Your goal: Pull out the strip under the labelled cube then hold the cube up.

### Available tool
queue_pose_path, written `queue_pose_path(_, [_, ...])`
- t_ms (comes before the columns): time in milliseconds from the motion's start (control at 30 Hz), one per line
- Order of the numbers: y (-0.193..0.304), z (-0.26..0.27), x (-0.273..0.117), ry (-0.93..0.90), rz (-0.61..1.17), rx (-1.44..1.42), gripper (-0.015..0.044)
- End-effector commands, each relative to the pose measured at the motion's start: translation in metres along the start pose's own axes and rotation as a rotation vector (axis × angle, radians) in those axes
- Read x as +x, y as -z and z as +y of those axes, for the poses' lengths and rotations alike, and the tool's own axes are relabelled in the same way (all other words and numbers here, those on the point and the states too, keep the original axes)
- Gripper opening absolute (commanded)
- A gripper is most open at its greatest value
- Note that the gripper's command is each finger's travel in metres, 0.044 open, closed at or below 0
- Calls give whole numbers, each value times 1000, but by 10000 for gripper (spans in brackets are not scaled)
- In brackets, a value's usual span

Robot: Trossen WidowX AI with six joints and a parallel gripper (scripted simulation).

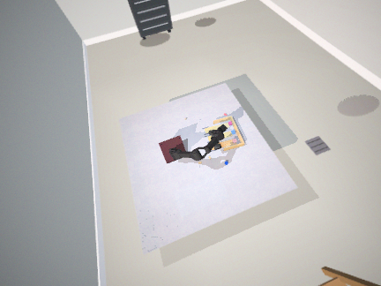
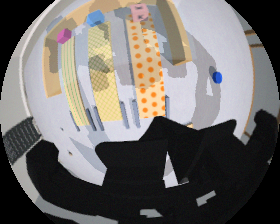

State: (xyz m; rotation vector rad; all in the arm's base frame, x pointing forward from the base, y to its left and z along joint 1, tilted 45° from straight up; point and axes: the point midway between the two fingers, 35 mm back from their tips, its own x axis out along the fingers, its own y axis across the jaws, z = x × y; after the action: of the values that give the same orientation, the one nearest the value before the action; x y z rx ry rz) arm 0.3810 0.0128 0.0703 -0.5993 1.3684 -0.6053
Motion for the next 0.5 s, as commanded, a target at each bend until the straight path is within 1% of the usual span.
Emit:
queue_pose_path(0, [-2,-1,5,-5,6,13,0])
queue_pose_path(467, [-2,-1,28,-5,6,13,0])
